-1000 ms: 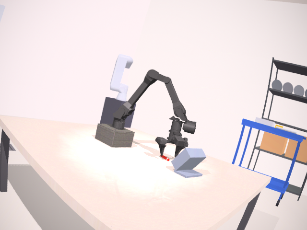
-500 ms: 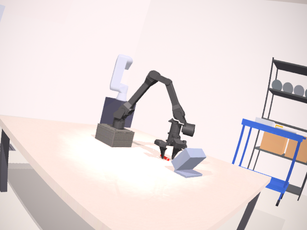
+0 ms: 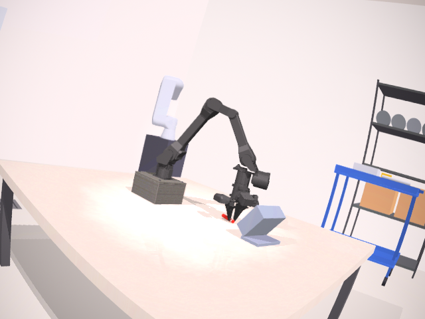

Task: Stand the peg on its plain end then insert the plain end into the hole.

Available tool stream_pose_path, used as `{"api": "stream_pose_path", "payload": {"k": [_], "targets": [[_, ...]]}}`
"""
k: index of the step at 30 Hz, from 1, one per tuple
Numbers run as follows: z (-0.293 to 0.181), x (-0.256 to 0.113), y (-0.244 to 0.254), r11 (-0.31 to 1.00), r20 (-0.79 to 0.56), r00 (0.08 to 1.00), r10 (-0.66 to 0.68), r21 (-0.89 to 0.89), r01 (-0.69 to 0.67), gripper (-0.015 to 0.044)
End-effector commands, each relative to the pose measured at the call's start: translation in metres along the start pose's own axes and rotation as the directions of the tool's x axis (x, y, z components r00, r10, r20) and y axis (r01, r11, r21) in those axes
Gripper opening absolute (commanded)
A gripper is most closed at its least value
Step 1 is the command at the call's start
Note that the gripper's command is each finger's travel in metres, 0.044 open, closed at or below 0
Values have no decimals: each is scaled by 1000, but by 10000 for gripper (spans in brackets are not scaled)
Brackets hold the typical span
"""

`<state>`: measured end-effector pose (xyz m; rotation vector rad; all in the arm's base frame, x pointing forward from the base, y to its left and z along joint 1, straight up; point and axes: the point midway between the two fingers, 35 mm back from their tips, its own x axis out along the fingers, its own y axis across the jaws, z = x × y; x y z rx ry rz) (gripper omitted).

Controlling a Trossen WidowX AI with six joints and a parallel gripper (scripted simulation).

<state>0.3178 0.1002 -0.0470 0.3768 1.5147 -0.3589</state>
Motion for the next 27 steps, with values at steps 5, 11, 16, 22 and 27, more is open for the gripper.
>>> {"api": "stream_pose_path", "payload": {"k": [5, 11, 16, 22, 27], "targets": [[0, 1, 0, 1000, -3, 1000, 3, 6, -3, 63], [0, 0, 0, 1000, -1, 1000, 2, 5, -2, 50], [-1, -2, 0, 1000, 30, 1000, 1, 1, -1, 50], [-4, -6, 0, 1000, 93, 996, 0, 0, 0, 50], [-6, -9, 0, 1000, 136, 991, 0, 0, 0, 50]]}}
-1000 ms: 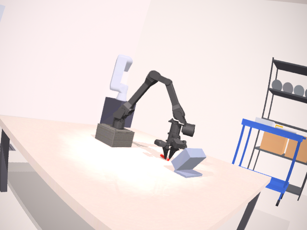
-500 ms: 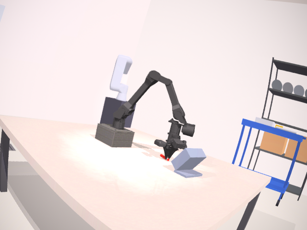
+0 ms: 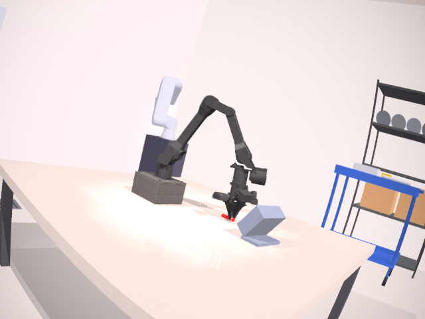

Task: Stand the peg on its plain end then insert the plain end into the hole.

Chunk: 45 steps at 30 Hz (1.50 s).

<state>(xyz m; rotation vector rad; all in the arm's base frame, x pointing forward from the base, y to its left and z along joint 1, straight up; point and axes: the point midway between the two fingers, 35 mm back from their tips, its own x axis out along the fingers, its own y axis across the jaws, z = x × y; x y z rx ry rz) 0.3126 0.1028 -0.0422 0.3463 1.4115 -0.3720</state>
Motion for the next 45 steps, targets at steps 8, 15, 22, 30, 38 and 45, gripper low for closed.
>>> {"api": "stream_pose_path", "payload": {"k": [8, 15, 22, 30, 38, 45], "targets": [[-3, -8, 0, 1000, 98, 995, 3, 6, -3, 50], [-5, -12, 0, 1000, 157, 988, 2, 6, -3, 50], [-9, -16, 0, 1000, 216, 976, 2, 6, -3, 50], [-12, -20, 0, 1000, 282, 959, 2, 6, -4, 50], [-16, -23, 0, 1000, 347, 938, 1, 6, -4, 50], [-20, -26, 0, 1000, 403, 915, 1, 6, -4, 50]]}}
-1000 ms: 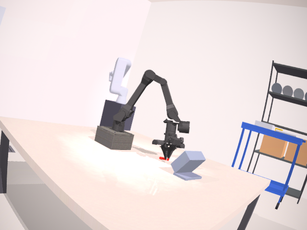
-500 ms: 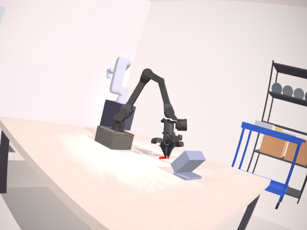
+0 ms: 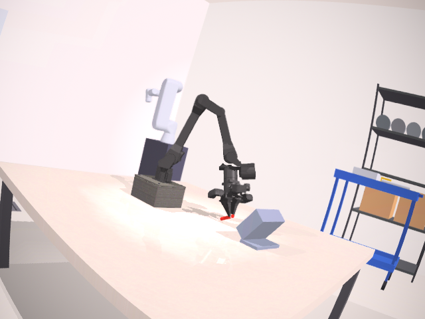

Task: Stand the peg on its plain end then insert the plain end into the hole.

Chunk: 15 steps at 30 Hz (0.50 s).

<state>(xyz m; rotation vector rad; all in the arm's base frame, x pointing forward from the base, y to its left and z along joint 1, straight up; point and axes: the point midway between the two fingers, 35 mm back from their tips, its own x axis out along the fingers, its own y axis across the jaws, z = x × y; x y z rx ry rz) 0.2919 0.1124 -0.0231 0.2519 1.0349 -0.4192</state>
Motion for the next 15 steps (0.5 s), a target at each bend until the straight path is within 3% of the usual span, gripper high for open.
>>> {"api": "stream_pose_path", "payload": {"k": [1, 15], "targets": [[1, -5, 1, 1000, 37, 999, 7, 10, -8, 50], [-4, -12, 1, 1000, 156, 988, 6, 10, -8, 50]]}}
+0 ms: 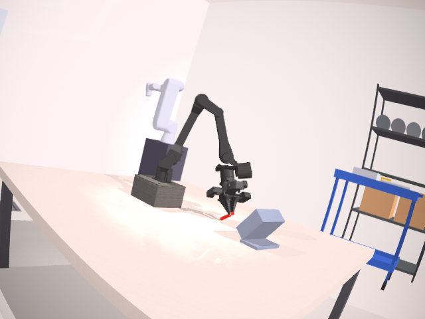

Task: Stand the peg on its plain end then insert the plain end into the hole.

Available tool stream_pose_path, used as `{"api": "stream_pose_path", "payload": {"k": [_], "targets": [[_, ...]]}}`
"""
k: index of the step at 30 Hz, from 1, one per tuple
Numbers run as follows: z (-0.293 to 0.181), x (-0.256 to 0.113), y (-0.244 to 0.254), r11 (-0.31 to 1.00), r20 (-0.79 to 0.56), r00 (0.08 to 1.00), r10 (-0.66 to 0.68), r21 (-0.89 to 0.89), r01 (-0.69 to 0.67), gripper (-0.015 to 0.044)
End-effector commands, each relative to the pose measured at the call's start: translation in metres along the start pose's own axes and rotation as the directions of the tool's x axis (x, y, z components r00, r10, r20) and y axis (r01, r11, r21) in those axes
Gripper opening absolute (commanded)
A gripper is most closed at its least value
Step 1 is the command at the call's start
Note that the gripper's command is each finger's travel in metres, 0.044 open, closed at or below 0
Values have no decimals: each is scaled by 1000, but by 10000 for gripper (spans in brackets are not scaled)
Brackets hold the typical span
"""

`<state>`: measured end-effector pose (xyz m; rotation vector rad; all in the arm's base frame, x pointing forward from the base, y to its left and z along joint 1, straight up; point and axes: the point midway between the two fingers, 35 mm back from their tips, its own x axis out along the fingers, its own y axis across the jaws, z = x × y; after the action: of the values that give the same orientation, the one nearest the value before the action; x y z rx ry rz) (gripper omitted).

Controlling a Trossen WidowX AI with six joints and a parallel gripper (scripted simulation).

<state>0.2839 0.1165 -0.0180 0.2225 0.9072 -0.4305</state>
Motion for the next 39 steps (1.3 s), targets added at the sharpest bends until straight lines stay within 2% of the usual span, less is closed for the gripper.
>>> {"api": "stream_pose_path", "payload": {"k": [1, 39], "targets": [[1, -4, 1, 1000, 35, 999, 6, 10, -6, 50], [-16, -24, 0, 1000, 353, 936, 2, 11, -6, 50]]}}
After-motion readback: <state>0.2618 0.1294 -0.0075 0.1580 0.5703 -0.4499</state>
